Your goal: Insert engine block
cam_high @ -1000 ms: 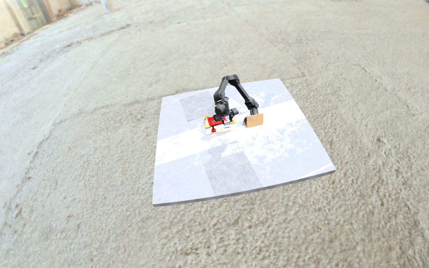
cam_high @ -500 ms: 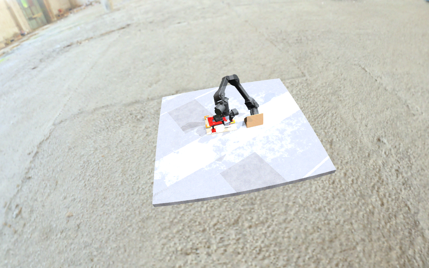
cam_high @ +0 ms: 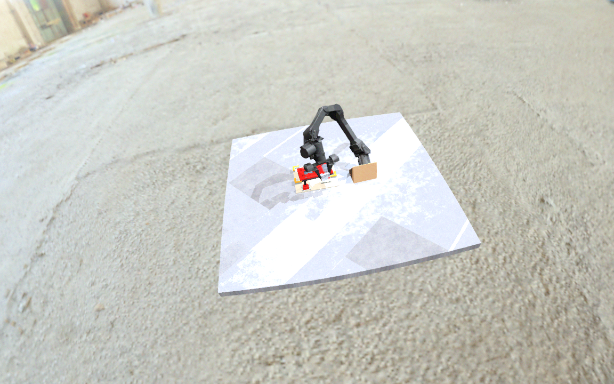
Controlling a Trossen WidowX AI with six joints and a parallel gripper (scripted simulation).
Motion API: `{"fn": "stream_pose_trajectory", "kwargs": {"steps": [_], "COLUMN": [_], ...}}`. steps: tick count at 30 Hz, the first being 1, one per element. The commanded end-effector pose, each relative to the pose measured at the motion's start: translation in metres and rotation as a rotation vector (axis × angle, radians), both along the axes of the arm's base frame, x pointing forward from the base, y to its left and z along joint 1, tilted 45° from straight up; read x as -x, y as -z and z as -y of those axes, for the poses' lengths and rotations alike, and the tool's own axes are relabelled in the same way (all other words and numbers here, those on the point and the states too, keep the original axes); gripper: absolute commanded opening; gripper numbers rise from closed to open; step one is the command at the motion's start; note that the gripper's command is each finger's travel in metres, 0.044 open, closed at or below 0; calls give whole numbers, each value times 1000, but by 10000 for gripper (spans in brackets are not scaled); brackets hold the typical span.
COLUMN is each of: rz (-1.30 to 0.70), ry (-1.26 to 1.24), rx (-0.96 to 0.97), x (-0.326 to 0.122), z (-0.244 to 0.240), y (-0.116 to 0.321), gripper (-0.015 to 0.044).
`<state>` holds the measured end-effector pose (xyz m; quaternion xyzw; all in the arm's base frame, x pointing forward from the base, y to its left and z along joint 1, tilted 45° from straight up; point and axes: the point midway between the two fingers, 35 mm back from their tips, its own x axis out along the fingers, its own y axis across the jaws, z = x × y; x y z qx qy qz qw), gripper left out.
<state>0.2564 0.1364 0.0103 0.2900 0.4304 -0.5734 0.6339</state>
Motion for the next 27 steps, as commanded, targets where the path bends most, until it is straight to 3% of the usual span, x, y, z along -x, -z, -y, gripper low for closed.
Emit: {"fn": "stream_pose_trajectory", "kwargs": {"steps": [1, 10, 20, 27], "rz": [-28, -68, -69, -91], "ry": [15, 39, 40, 55], "rx": [-144, -423, -433, -549], "x": [0, -3, -3, -6], "z": [5, 14, 14, 25], "y": [-2, -6, -6, 0], "gripper": [0, 0, 0, 0]}}
